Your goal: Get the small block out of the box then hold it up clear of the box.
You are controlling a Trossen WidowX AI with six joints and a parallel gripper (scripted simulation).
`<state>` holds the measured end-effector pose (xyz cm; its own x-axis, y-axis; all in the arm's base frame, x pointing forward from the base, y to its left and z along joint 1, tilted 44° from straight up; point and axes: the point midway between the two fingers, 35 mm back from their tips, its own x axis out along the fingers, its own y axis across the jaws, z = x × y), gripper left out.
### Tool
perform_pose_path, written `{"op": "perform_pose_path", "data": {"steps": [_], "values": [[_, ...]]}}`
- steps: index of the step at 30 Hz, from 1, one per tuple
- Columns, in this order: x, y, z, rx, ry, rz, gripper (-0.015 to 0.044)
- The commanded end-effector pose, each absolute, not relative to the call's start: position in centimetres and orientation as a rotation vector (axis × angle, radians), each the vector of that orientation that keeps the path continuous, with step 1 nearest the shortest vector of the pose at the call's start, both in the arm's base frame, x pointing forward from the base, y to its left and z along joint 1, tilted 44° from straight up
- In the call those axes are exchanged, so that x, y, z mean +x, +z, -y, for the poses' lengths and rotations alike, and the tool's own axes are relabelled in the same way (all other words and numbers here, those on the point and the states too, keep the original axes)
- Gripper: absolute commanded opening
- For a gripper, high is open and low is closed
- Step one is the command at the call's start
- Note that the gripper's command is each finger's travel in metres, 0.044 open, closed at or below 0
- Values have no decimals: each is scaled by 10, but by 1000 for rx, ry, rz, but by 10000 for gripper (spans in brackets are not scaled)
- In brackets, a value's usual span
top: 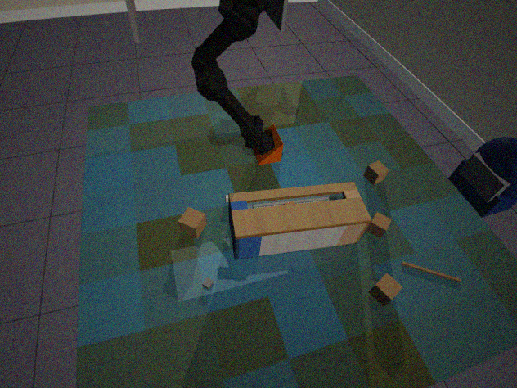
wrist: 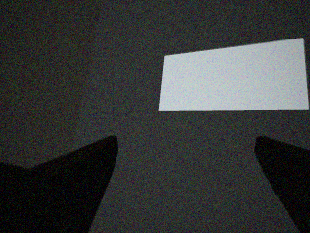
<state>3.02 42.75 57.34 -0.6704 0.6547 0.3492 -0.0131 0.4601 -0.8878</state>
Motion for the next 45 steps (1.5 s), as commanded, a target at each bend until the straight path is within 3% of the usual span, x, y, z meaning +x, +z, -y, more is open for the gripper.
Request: {"op": "perform_pose_path", "data": {"steps": [1, 10, 16, 21, 34, 45], "values": [[32, 573, -429, -532, 1250, 1998, 400], [128, 510, -463, -360, 1648, 892, 400], [196, 440, -461, -140, 1569, 130, 400], [235, 389, -444, 27, 1380, -299, 400], [299, 254, -337, 484, 488, -1061, 400], [291, 177, -210, 785, -476, -1185, 400]]}}
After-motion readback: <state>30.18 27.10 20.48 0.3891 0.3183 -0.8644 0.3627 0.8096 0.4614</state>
